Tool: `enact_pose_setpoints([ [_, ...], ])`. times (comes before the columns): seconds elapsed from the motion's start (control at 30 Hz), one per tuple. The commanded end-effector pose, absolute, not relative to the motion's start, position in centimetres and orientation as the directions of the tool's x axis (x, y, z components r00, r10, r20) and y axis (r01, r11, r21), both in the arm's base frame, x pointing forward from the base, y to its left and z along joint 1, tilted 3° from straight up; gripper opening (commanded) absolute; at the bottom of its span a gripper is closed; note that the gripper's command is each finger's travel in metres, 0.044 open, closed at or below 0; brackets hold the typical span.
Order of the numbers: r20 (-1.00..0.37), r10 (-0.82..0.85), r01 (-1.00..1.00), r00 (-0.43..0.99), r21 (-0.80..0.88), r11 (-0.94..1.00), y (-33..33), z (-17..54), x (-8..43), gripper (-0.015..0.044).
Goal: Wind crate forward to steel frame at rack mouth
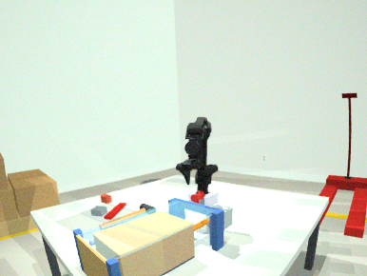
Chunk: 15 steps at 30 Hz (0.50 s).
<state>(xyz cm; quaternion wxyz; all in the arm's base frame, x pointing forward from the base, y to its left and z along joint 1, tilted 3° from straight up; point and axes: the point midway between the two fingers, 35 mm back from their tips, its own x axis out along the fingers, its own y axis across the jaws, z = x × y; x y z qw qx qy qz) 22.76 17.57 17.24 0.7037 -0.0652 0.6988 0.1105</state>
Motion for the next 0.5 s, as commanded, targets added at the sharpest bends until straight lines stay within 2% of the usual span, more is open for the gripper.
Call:
enact_pose_setpoints([
  [0.0,-0.998,0.065,-0.254,-0.011,0.066,0.965,17.6,16.6,22.7,0.0440],
  [0.47,-0.998,0.065,-0.254,-0.011,0.066,0.965,17.9,14.3,22.8,0.0440],
])
